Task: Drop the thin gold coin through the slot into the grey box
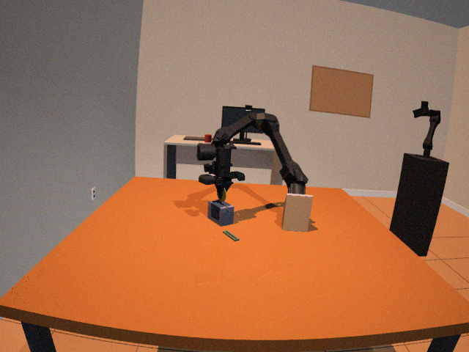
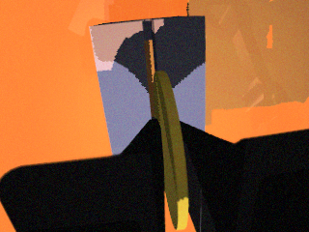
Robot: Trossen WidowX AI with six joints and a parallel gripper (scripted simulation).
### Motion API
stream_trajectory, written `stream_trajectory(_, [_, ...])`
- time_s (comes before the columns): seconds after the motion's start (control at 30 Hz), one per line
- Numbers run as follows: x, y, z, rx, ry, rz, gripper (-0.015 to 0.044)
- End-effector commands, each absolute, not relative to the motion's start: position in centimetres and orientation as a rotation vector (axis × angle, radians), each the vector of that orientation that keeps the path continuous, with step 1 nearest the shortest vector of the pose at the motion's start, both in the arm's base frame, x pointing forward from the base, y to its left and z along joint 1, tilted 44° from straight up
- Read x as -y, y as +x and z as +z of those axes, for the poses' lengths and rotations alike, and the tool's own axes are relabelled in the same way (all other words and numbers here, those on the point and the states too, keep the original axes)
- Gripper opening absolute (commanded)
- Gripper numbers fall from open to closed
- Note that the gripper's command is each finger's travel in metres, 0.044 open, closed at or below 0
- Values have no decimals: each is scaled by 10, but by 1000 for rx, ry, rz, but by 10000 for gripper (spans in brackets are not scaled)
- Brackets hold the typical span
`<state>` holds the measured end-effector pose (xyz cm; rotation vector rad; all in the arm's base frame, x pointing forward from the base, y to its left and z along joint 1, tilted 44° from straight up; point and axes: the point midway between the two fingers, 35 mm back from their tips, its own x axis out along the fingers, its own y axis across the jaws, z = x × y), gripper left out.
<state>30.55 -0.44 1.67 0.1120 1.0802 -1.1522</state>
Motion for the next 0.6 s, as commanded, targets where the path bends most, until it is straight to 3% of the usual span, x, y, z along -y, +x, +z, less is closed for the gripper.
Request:
stream_trajectory(0.0, [7,305,15,-1081,103,-1152,0])
stream_trajectory(0.57, [11,305,9,-1082,101,-1151,0])
